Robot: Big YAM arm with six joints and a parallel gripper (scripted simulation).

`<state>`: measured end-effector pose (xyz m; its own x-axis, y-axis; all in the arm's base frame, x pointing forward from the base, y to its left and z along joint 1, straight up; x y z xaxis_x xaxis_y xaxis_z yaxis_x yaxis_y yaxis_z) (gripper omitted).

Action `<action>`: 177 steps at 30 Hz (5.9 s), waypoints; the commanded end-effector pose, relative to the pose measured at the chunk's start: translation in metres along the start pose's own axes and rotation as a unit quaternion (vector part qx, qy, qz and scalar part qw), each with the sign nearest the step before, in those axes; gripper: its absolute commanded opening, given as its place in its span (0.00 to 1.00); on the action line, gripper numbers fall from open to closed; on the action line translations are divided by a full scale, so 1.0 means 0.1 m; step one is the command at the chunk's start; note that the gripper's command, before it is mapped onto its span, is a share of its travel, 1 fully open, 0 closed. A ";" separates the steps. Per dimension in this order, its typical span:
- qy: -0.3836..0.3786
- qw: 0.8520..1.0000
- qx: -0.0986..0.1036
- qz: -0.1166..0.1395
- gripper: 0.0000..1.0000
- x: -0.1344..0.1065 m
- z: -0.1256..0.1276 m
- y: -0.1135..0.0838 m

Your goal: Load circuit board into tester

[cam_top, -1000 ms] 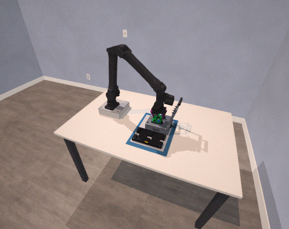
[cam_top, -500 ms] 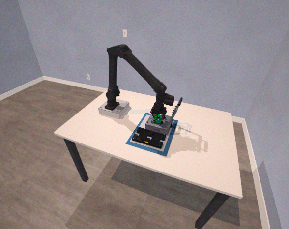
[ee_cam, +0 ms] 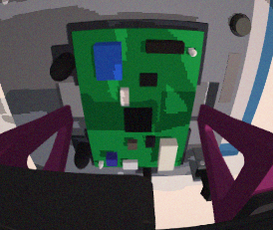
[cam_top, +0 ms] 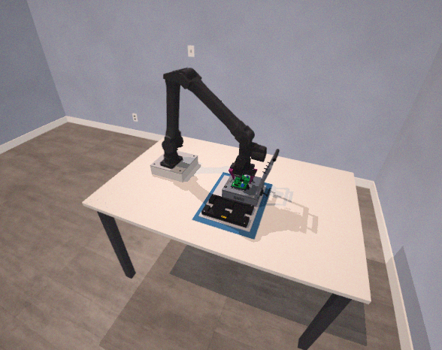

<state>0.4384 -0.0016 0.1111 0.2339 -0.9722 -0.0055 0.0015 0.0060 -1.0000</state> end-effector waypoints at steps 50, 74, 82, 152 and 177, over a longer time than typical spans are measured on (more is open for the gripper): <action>-0.004 0.999 0.033 -0.008 0.92 -0.05 0.15 -0.63; -0.005 0.999 0.037 -0.009 0.92 -0.05 0.13 -1.37; -0.006 0.999 0.038 -0.009 0.92 -0.05 0.11 -1.61; -0.009 0.999 0.030 -0.008 0.48 -0.06 0.08 -2.56; -0.009 0.999 0.030 -0.008 0.48 -0.06 0.08 -2.56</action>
<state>0.4357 -0.0016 0.3343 0.2339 -0.9722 -0.0065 -0.0026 0.0060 -1.0000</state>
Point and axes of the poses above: the point where the finger pads meet when closed, its own y axis out along the fingers, its own z axis across the jaws, x = y × z, the point moved 9 cm from there along -y, back along the fingers, and after that the axes turned 10 degrees about -y, right-handed, at the moved point
